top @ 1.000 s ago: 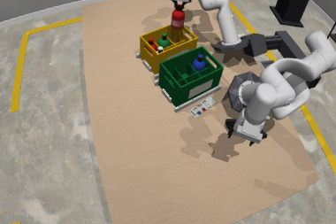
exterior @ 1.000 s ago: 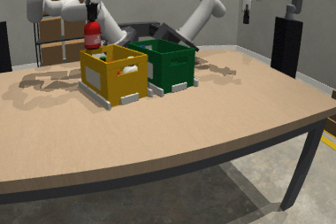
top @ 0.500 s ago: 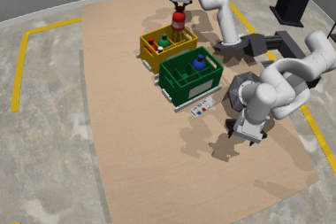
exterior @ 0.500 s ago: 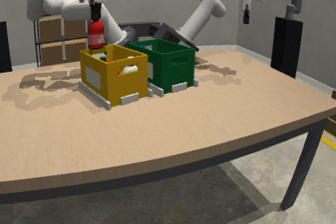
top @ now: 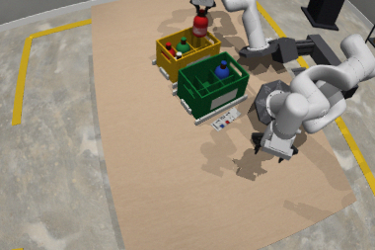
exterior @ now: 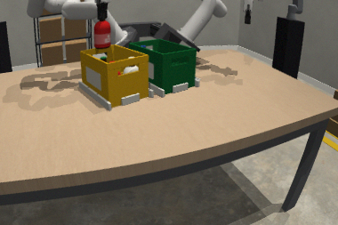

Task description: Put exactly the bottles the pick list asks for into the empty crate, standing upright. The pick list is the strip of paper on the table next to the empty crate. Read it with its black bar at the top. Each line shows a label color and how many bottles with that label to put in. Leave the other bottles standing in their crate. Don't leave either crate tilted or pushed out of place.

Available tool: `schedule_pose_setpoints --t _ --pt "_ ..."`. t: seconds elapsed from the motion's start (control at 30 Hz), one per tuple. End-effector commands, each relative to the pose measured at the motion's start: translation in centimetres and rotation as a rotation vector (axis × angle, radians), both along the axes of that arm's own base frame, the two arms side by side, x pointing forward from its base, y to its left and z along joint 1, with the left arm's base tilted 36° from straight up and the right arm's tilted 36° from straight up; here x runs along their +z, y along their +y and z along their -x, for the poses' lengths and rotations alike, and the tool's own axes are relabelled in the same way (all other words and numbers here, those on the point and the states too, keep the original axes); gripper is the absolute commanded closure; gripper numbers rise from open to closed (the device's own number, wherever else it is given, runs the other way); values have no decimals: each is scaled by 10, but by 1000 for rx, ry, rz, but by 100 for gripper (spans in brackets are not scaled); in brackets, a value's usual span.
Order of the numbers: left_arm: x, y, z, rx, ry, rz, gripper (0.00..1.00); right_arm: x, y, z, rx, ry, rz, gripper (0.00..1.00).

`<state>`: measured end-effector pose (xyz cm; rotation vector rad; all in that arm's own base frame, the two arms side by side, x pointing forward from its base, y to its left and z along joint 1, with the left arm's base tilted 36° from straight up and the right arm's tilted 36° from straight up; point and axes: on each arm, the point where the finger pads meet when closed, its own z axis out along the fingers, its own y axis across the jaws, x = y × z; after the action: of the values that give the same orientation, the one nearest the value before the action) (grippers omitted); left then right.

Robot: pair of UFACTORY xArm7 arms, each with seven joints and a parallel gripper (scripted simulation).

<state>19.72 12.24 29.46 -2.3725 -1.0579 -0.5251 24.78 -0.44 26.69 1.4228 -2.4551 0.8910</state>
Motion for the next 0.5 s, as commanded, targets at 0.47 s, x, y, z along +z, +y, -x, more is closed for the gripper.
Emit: schedule_pose_setpoints --t 0.47 --pt "1 0 0 -1 -3 -1 0 -16 27 -7 2 -2 -1 100"
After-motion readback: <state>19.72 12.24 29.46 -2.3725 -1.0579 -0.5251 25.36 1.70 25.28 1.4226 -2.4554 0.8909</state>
